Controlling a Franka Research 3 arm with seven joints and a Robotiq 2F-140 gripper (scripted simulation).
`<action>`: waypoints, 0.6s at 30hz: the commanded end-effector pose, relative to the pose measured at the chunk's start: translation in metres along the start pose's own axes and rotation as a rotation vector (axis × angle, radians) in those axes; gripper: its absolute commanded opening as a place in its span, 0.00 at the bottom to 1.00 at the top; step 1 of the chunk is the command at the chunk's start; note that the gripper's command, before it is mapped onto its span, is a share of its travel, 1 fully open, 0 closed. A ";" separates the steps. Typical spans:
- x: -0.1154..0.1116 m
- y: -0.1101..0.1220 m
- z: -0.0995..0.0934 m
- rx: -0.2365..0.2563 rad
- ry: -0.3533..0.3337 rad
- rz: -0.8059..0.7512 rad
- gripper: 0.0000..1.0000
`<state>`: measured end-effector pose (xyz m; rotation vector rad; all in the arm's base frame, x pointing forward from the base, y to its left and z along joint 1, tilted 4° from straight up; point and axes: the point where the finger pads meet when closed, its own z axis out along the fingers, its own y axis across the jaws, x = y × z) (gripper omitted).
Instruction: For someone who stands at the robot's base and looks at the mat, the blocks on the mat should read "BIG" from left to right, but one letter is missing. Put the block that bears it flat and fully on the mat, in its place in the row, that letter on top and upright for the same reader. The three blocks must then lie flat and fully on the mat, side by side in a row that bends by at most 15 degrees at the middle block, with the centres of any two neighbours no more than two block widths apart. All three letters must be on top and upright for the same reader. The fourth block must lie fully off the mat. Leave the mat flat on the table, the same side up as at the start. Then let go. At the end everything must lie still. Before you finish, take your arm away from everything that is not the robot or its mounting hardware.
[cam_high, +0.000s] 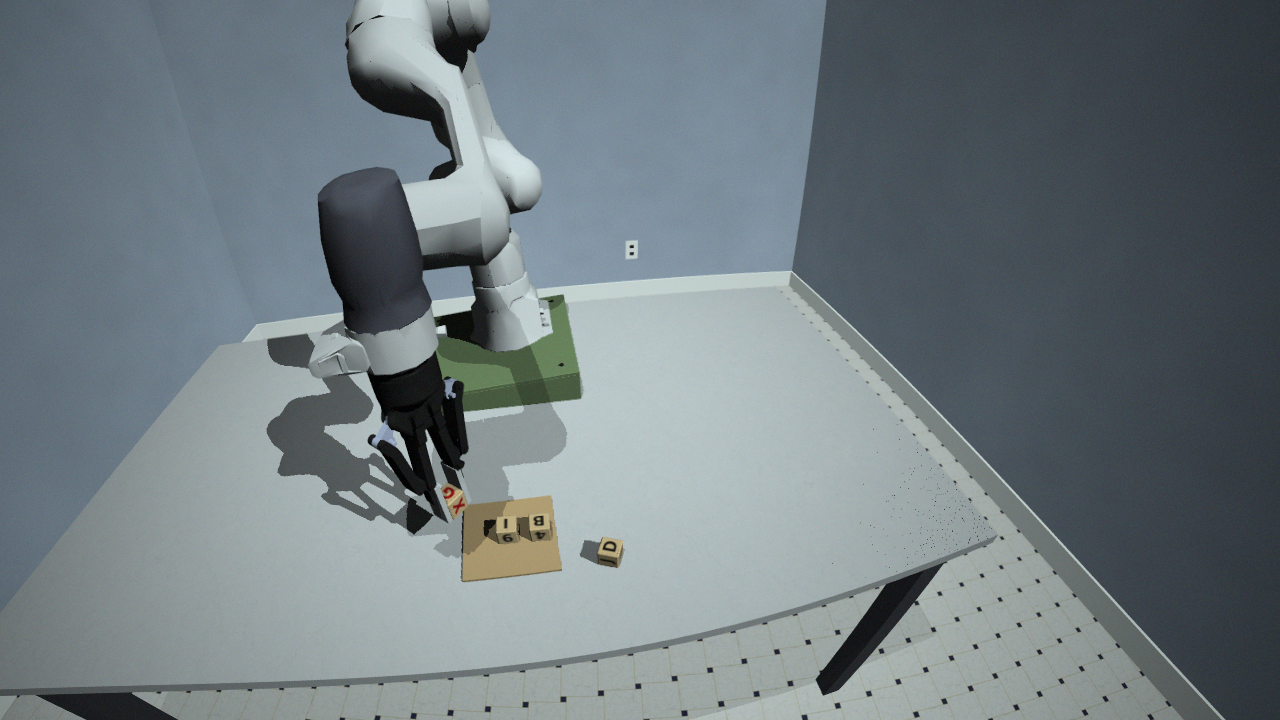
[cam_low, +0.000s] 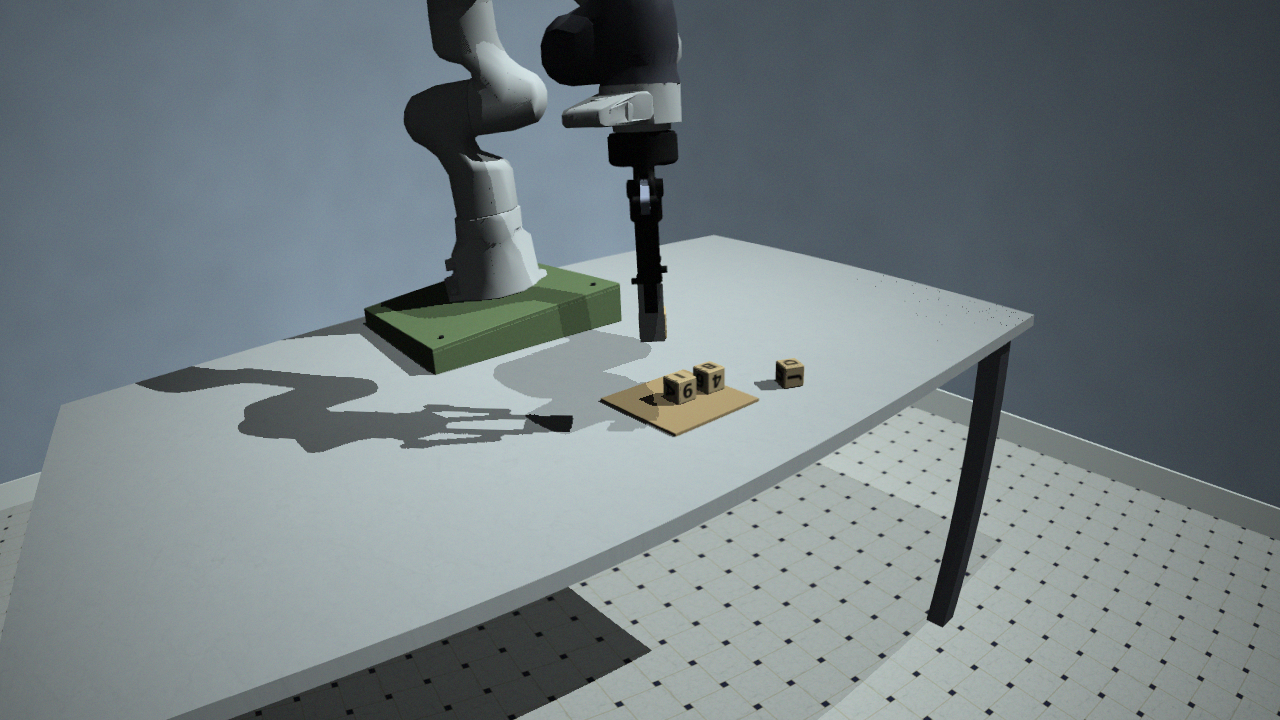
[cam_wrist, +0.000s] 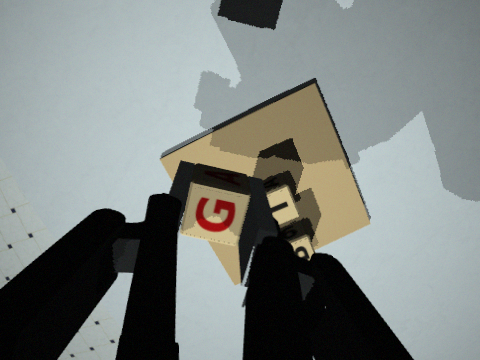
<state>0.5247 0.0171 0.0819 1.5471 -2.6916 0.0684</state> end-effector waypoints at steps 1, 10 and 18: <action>0.000 0.001 0.000 0.006 0.000 -0.139 0.16; 0.001 0.007 0.000 0.007 0.004 -0.264 0.16; 0.002 0.012 0.001 0.007 0.008 -0.380 0.16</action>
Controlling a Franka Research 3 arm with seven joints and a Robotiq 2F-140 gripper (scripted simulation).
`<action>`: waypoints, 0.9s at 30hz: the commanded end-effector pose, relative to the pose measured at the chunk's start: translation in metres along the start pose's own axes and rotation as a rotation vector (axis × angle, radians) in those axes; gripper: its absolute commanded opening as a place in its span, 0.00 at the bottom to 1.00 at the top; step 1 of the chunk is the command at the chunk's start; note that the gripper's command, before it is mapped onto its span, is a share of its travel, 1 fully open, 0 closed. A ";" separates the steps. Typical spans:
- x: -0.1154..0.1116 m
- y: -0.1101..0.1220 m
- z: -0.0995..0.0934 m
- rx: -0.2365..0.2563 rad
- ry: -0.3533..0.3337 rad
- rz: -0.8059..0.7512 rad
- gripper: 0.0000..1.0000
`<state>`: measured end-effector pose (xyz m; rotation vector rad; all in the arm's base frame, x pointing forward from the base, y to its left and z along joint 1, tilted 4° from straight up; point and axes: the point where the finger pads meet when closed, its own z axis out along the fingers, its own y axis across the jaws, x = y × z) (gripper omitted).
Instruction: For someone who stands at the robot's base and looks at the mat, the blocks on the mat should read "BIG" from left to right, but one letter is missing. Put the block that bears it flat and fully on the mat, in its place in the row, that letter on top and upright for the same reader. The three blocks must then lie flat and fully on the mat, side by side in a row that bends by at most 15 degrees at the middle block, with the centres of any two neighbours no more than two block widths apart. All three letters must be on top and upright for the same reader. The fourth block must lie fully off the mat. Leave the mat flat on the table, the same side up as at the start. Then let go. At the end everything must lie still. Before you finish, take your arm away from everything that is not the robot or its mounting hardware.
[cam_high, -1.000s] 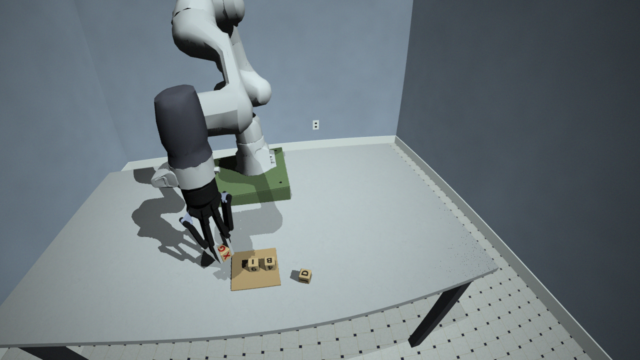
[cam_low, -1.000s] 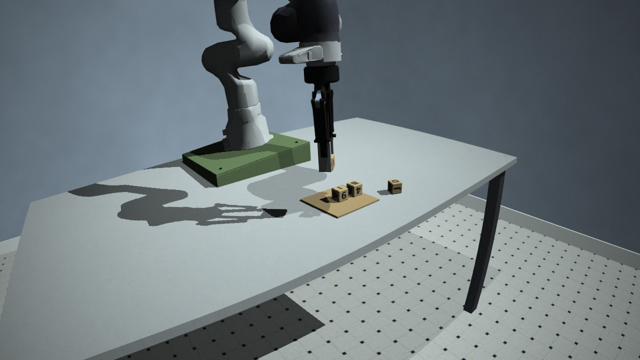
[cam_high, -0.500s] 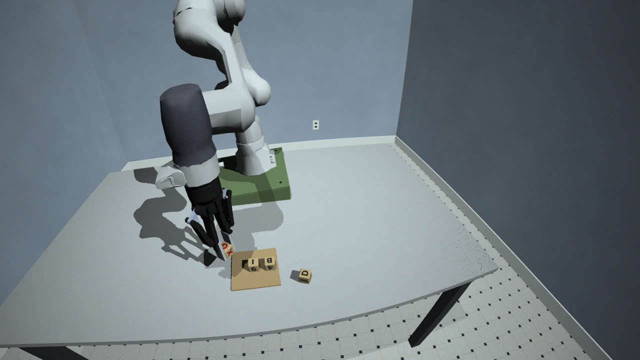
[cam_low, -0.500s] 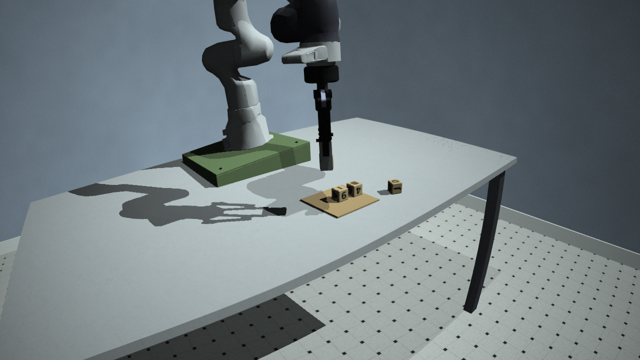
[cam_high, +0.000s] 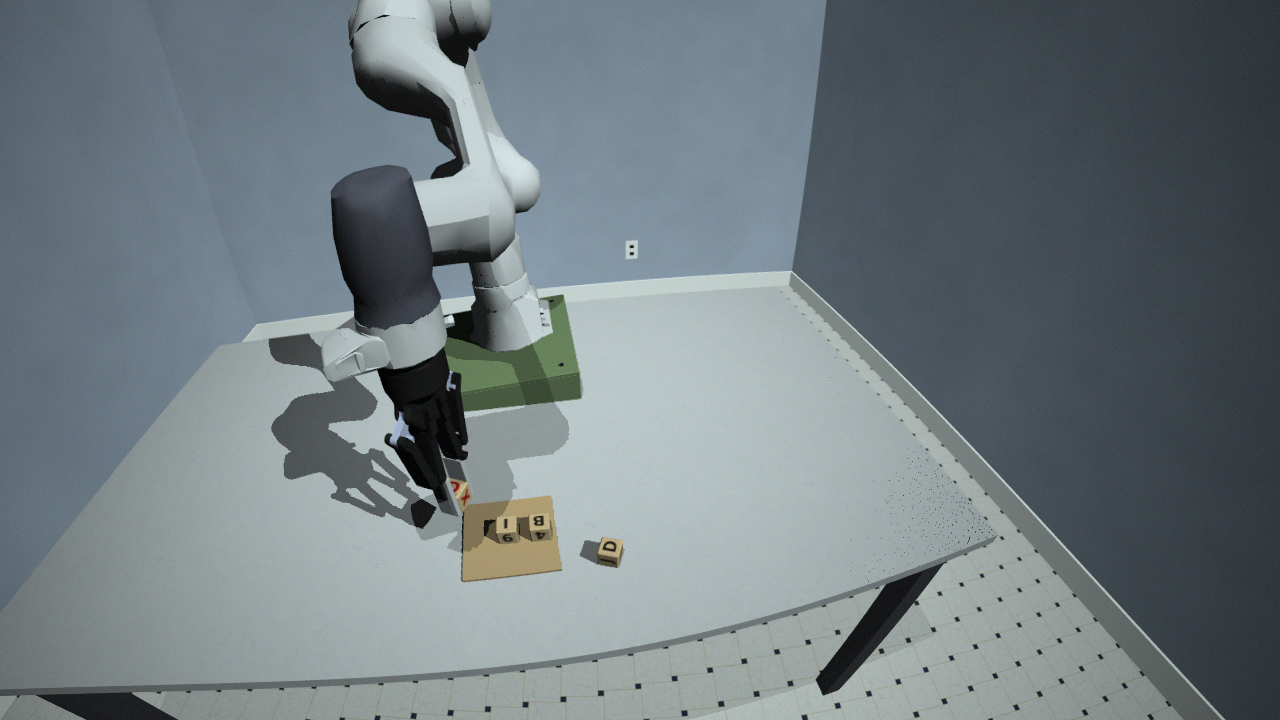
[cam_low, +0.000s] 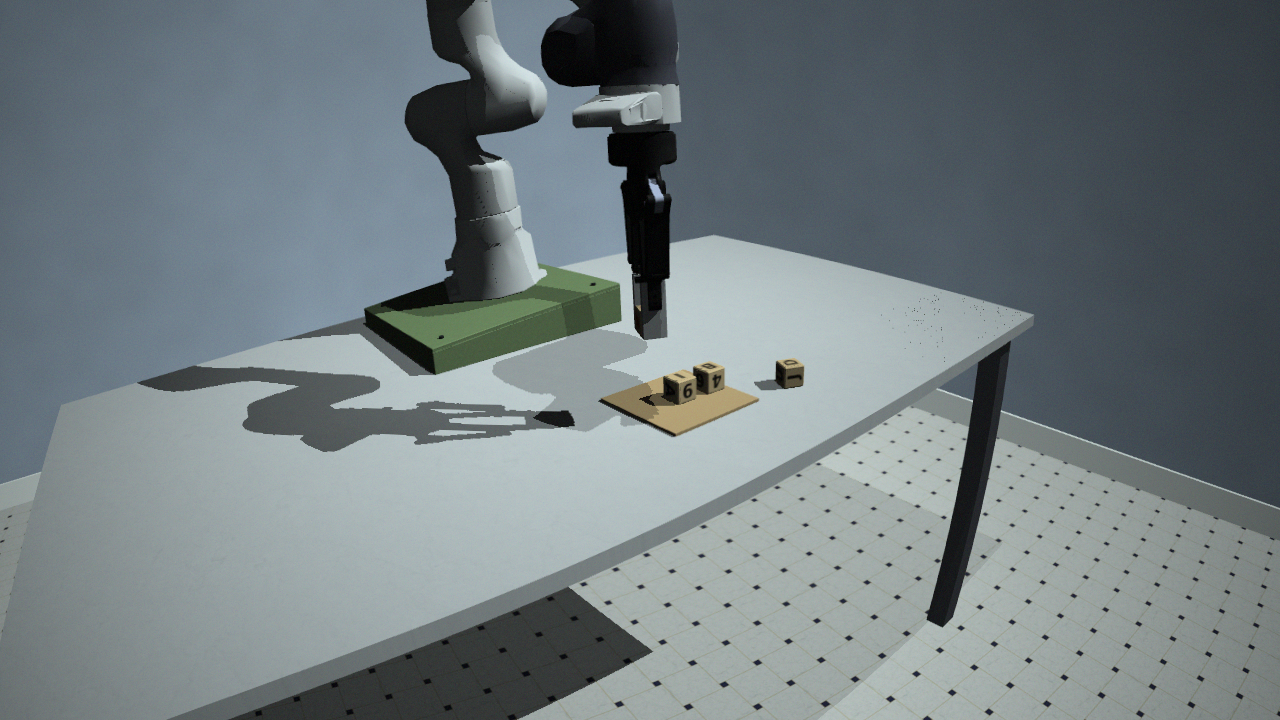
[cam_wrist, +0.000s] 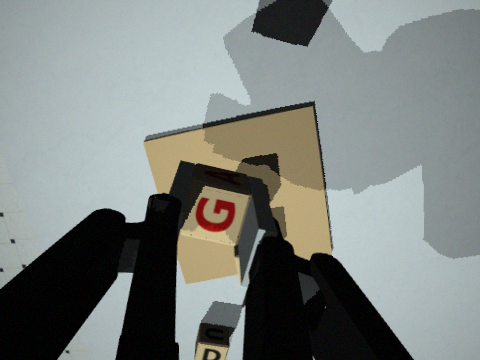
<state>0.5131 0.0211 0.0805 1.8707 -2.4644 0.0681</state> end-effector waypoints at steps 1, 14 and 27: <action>0.000 0.000 0.000 0.005 0.001 -0.125 0.16; 0.000 0.010 0.001 0.005 0.009 -0.322 0.16; 0.000 0.014 0.002 0.004 0.012 -0.404 0.16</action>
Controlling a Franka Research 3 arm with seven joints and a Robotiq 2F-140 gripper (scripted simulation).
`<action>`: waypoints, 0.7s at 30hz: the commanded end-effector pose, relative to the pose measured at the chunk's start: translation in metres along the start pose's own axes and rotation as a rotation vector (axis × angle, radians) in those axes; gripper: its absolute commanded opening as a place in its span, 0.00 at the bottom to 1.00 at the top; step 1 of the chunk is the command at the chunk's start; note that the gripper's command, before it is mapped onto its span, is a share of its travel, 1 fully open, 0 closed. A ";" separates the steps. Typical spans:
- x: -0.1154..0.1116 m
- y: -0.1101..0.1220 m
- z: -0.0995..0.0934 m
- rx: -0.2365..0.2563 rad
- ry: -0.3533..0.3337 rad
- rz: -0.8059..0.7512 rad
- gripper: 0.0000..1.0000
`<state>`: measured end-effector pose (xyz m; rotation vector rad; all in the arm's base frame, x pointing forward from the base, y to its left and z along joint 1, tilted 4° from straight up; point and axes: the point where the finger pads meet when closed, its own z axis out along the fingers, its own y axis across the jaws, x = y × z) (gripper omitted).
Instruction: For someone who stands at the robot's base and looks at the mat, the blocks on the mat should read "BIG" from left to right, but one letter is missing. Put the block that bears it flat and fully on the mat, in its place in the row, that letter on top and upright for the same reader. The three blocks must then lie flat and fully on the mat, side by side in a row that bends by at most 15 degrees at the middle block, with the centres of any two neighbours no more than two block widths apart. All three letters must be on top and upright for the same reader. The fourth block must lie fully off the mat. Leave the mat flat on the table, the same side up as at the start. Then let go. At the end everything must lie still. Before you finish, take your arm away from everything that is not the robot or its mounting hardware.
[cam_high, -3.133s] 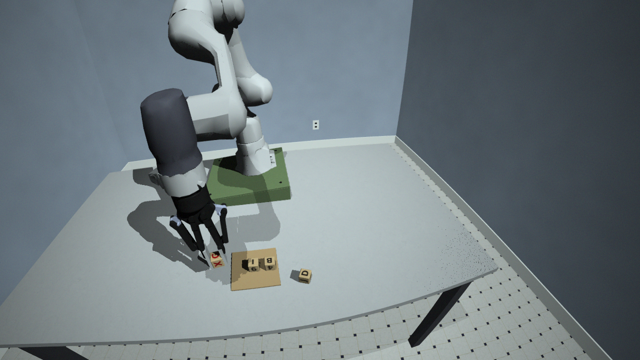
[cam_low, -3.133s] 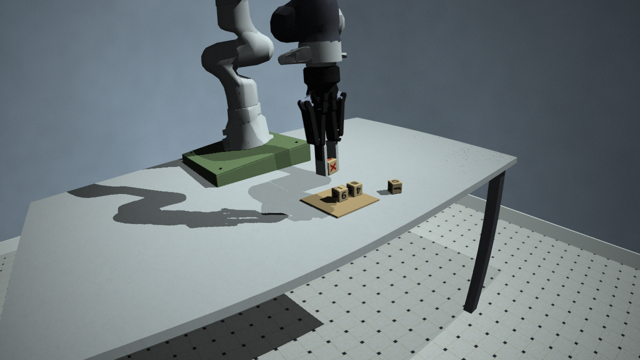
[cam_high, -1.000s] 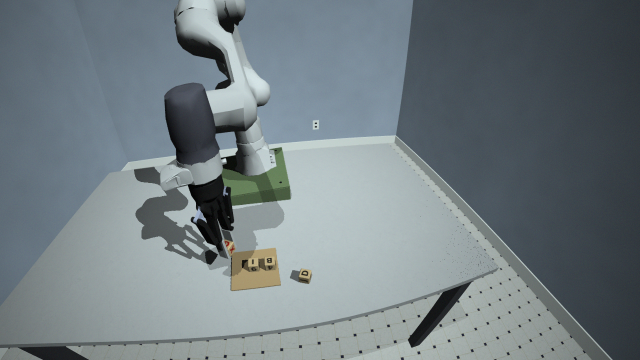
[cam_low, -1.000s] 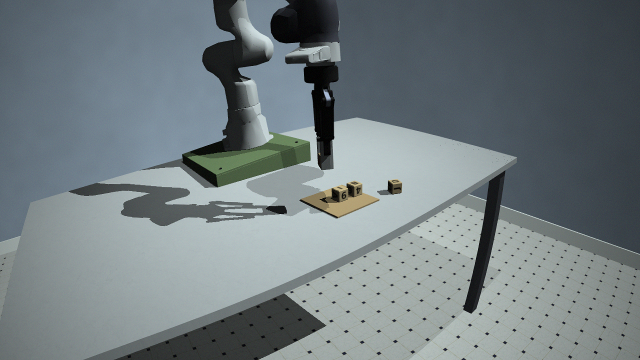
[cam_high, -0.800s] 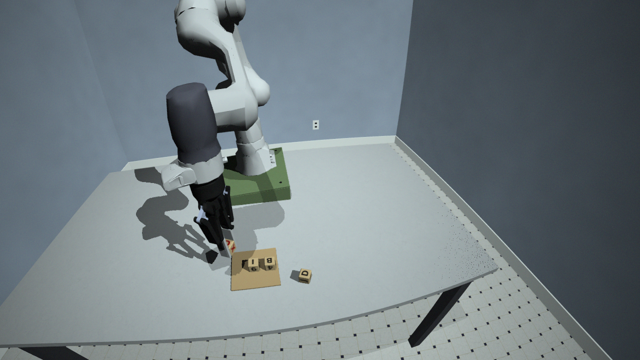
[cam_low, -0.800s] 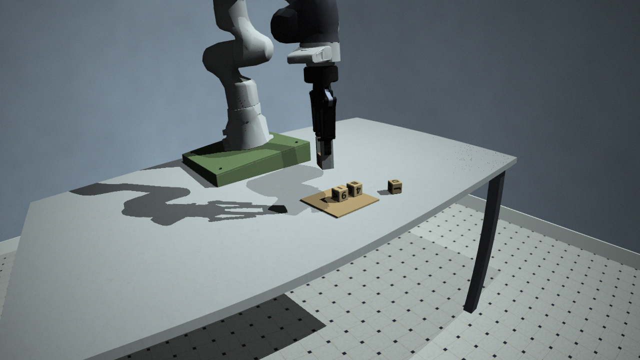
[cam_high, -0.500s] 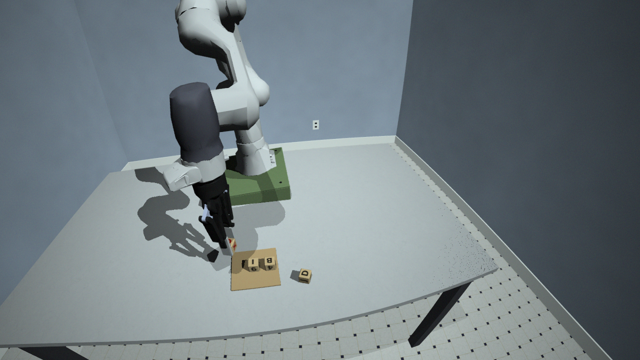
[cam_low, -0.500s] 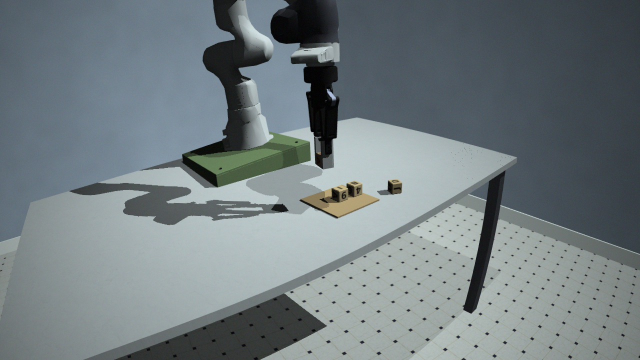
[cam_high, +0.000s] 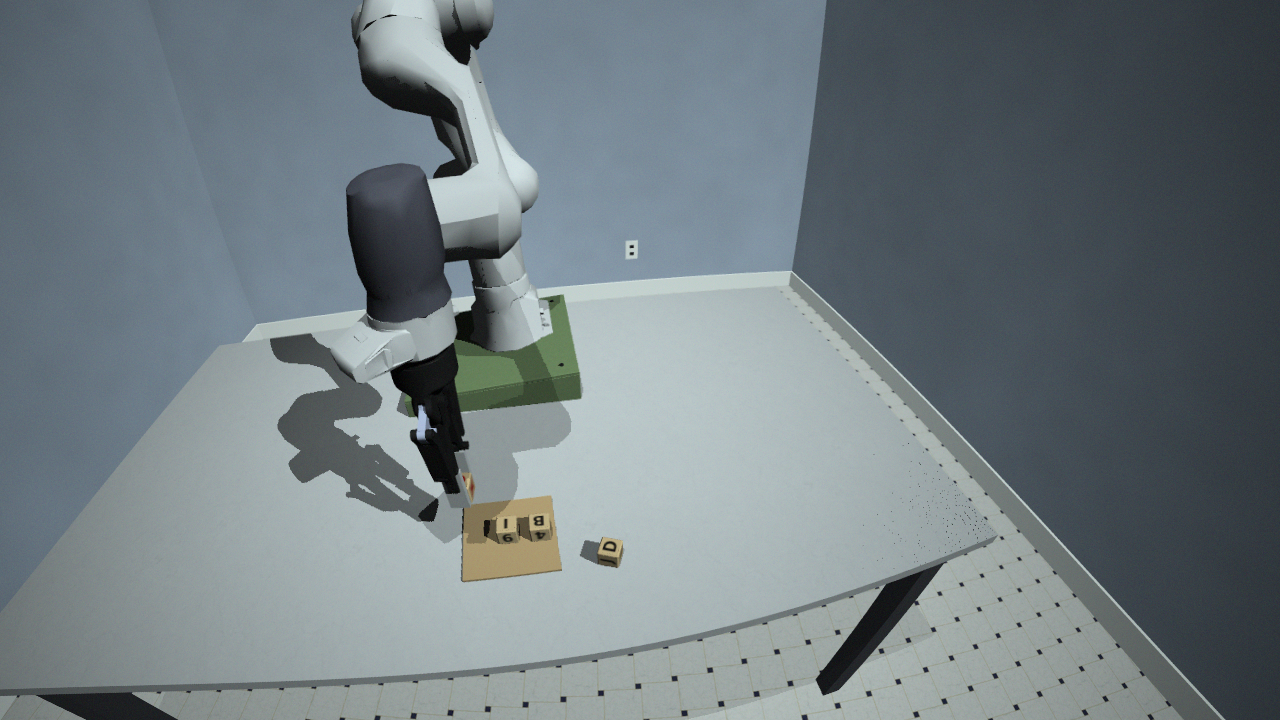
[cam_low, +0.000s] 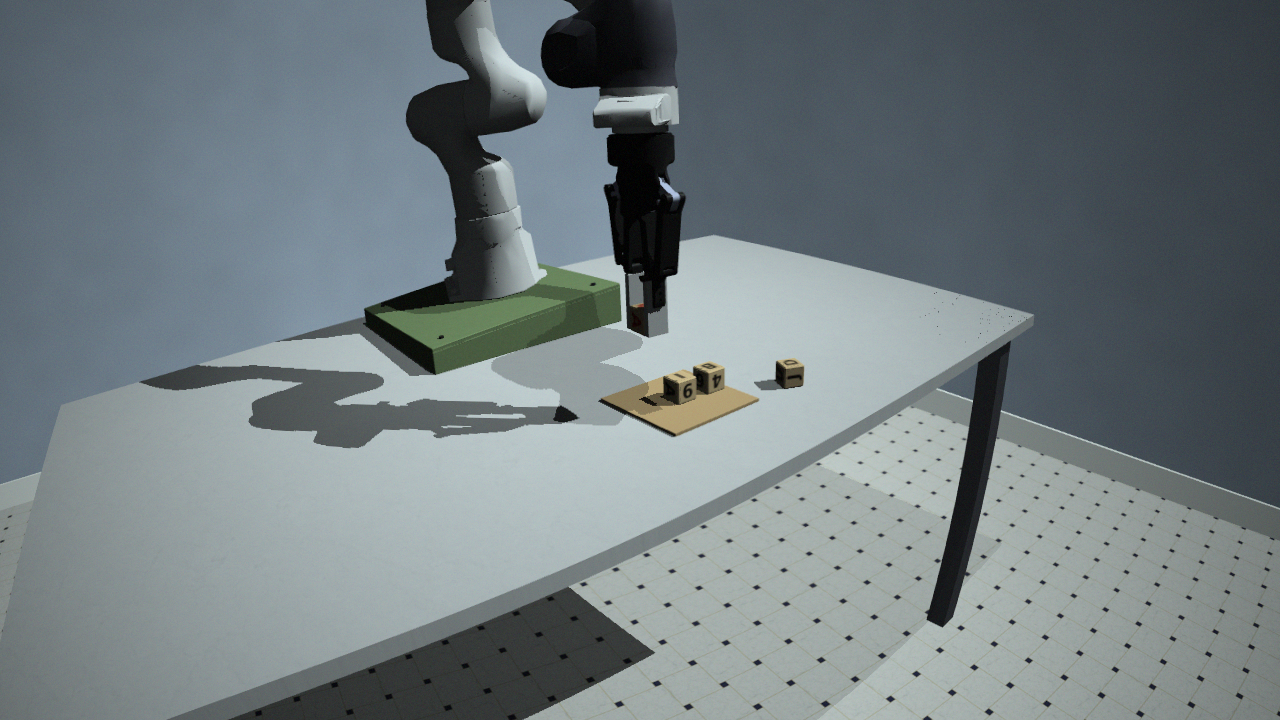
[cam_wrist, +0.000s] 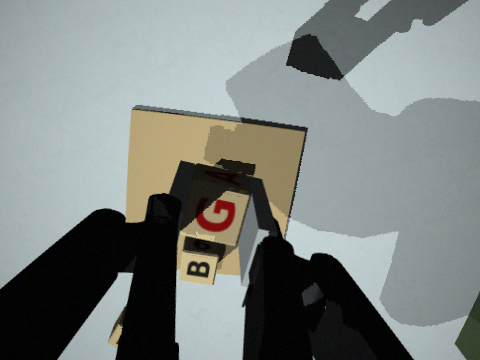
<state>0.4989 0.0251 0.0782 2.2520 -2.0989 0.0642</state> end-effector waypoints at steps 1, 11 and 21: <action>0.001 -0.001 0.000 0.004 0.002 -0.061 0.16; 0.001 -0.001 0.000 0.004 0.002 -0.061 0.16; 0.001 0.000 0.024 0.004 0.001 -0.062 0.16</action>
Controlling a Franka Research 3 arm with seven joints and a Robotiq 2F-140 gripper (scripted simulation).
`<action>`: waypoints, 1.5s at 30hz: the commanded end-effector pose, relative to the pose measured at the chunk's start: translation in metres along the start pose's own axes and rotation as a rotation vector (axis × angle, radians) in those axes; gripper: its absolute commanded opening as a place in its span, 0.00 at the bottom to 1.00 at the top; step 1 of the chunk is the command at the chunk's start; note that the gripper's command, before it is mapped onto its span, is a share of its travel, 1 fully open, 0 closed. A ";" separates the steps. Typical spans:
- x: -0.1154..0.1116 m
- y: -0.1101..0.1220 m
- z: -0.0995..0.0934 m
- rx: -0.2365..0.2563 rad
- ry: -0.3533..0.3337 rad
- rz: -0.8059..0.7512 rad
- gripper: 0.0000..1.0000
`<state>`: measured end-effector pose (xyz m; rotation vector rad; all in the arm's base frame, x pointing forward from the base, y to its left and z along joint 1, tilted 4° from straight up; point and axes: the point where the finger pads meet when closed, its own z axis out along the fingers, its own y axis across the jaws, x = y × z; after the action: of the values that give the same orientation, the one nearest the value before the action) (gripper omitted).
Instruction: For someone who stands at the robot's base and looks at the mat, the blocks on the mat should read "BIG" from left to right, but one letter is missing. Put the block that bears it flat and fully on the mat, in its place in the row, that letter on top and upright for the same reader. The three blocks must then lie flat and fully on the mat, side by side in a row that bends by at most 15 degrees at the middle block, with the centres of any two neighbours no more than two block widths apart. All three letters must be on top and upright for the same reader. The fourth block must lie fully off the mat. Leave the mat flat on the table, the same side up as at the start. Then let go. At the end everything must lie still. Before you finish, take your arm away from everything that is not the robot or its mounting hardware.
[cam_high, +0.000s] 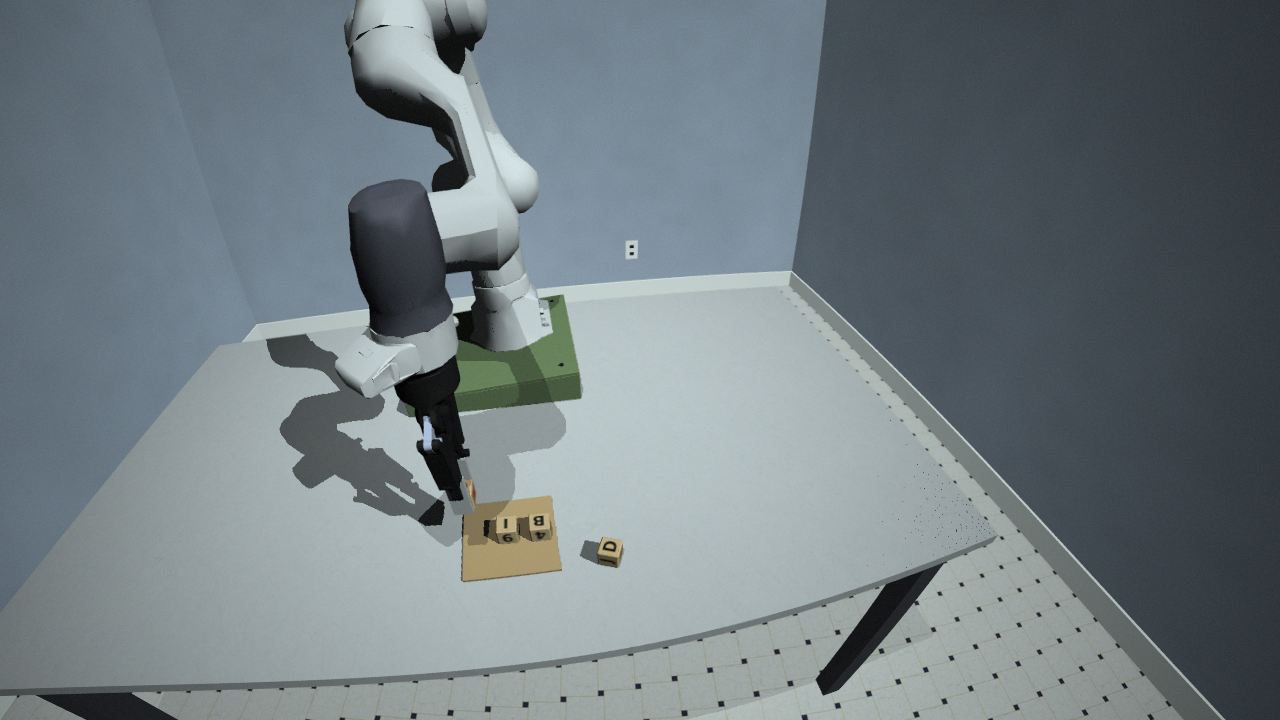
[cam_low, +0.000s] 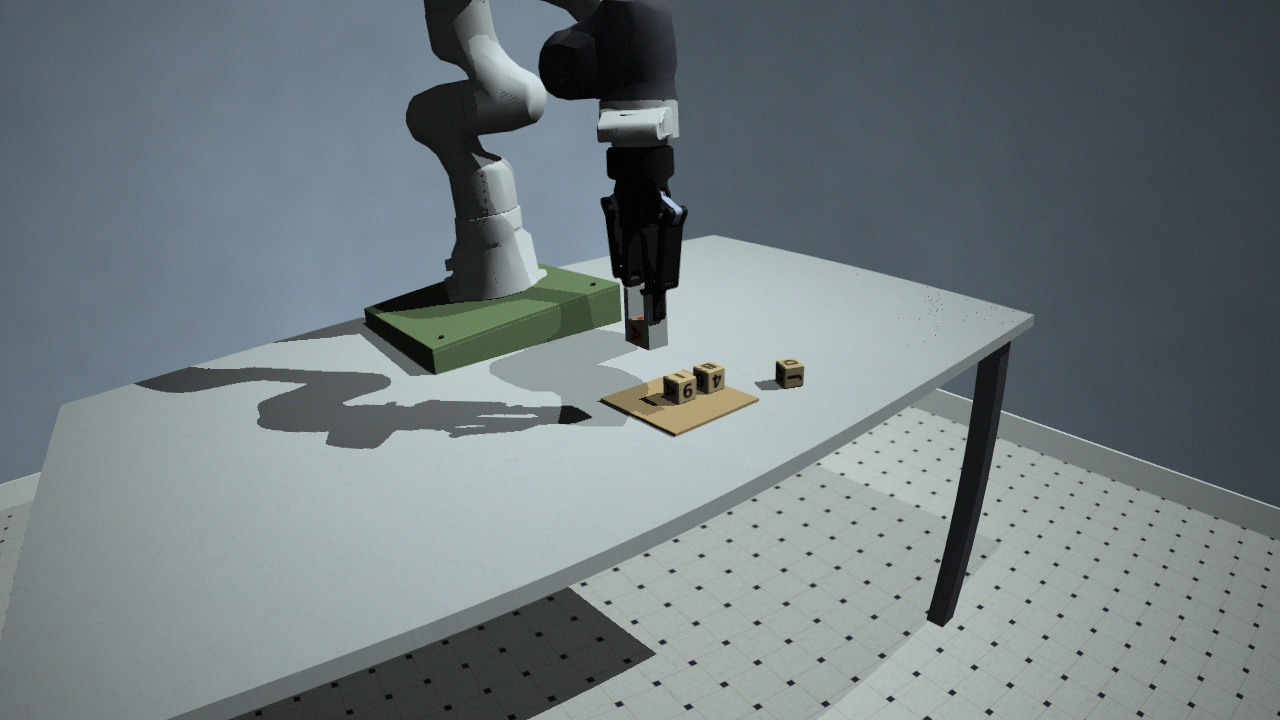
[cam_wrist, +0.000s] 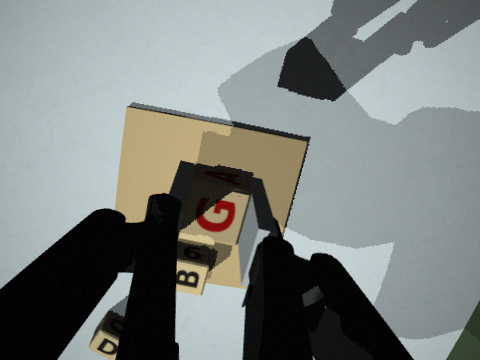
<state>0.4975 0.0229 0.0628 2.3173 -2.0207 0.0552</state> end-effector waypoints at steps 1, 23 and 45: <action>0.000 -0.002 0.013 0.009 0.002 0.005 0.16; 0.001 -0.001 0.078 0.009 0.002 0.005 0.16; 0.001 -0.001 0.079 0.009 0.002 0.005 0.16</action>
<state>0.4955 0.0162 -0.0162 2.3195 -2.0194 0.0617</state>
